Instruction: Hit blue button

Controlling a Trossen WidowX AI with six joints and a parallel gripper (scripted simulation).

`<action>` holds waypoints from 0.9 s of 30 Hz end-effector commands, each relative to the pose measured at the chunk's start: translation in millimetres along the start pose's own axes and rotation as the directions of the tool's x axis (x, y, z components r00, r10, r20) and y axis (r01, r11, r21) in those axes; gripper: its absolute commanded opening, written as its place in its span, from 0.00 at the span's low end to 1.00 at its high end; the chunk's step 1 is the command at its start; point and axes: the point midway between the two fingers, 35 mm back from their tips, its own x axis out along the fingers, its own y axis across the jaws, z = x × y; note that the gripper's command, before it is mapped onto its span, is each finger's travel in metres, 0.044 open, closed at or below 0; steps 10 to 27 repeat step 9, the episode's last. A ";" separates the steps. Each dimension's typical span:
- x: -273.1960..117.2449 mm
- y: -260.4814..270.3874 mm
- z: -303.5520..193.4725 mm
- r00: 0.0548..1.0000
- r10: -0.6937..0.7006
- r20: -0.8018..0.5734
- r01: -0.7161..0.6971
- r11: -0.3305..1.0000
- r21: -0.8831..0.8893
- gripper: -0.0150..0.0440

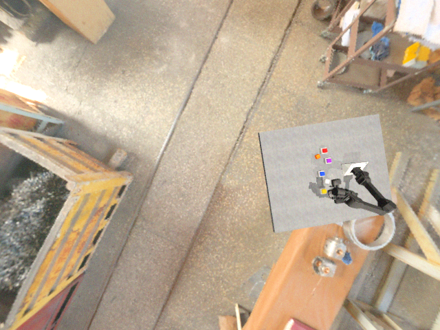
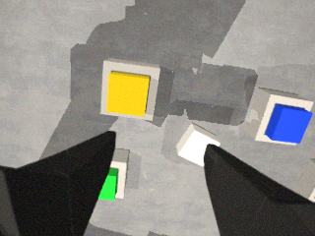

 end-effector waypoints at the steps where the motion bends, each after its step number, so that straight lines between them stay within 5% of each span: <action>1: -19.1 62.8 -23.3 1.000 0.013 -0.002 -0.012 1.000 0.004 0.82; 4: -24.9 80.7 -33.6 1.000 0.018 -0.003 -0.018 1.000 0.005 0.93; 27: -24.9 80.7 -33.6 1.000 0.018 -0.003 -0.018 1.000 0.005 0.93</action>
